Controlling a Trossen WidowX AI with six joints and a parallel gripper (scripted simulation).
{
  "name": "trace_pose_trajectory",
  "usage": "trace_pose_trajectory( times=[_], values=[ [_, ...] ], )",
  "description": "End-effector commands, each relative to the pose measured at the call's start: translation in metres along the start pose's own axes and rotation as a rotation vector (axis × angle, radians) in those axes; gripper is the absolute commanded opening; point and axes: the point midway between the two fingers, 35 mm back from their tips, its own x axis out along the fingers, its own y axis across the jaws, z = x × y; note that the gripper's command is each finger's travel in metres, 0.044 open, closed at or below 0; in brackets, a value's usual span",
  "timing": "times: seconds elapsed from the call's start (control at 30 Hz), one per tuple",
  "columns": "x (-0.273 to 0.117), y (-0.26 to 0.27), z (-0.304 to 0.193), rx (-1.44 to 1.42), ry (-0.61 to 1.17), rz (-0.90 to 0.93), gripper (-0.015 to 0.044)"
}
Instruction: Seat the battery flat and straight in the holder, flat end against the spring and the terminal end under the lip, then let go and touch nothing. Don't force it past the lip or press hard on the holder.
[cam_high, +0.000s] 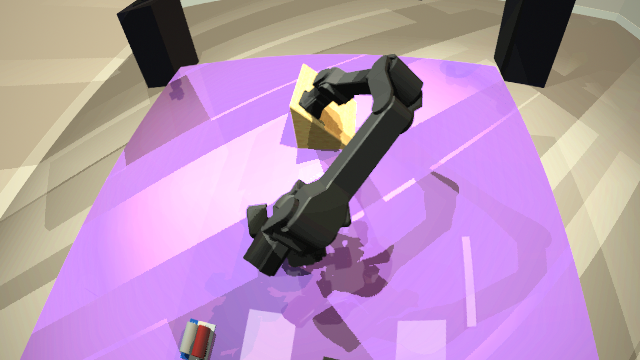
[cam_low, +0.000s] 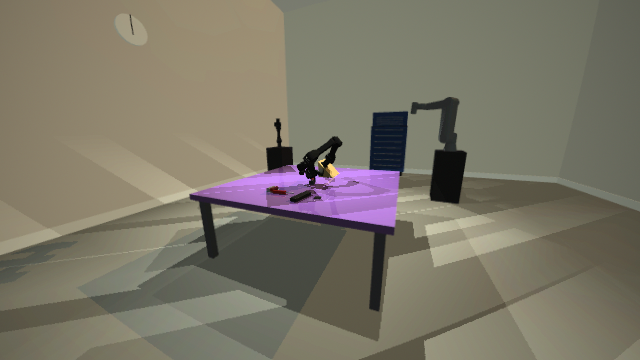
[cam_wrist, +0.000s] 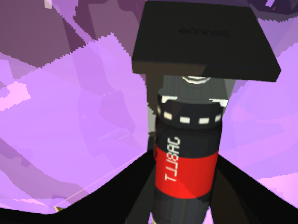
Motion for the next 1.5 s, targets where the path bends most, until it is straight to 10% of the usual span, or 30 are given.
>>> trace_pose_trajectory(
  times=[0.0, 1.47],
  values=[
    [-0.0024, -0.0003, 0.0052, -0.003, -0.005, -0.003, 0.0082],
    [-0.0057, -0.0020, 0.0150, 0.001, -0.048, 0.002, 0.0082]
  ],
)
